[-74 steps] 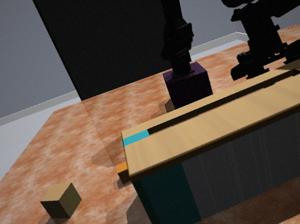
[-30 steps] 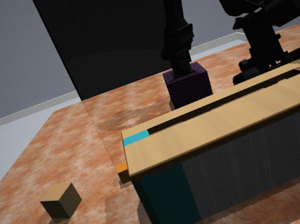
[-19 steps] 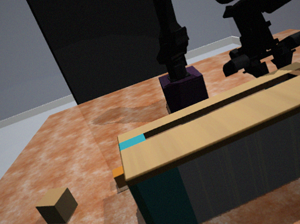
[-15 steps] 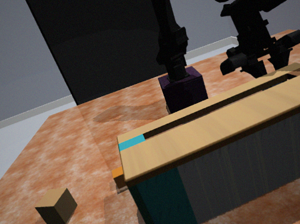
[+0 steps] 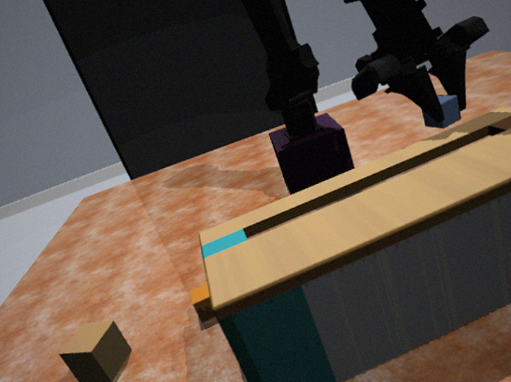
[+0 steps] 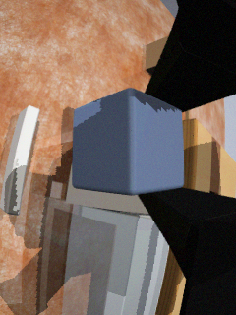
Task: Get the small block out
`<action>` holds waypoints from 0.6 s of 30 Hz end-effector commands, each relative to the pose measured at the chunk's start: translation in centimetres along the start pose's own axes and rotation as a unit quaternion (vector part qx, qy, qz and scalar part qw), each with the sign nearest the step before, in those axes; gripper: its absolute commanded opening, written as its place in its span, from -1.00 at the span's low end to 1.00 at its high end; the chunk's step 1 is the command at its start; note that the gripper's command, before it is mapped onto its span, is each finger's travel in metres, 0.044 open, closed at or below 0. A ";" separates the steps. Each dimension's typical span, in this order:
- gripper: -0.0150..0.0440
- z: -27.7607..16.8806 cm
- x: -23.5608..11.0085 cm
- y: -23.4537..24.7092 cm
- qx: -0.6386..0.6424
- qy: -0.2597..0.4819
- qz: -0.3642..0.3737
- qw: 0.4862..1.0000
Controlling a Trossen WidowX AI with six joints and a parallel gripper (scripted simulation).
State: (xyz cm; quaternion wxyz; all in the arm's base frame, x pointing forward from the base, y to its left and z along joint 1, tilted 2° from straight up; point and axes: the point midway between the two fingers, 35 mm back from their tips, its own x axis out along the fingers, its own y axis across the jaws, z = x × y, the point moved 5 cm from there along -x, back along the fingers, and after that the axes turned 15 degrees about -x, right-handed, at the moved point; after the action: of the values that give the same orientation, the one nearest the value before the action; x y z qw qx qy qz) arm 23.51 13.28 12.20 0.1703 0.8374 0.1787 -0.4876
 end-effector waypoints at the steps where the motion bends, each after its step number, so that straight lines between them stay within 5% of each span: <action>1: -0.49 0.3 -1.7 0.4 -0.029 0.011 -0.012 0.999; 18: -0.49 1.6 -5.7 1.4 -0.099 0.038 -0.035 0.994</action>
State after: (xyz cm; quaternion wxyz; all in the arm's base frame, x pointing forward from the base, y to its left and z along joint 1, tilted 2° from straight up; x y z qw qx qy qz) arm 20.59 10.74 16.51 0.2247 0.8293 0.2550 -0.4436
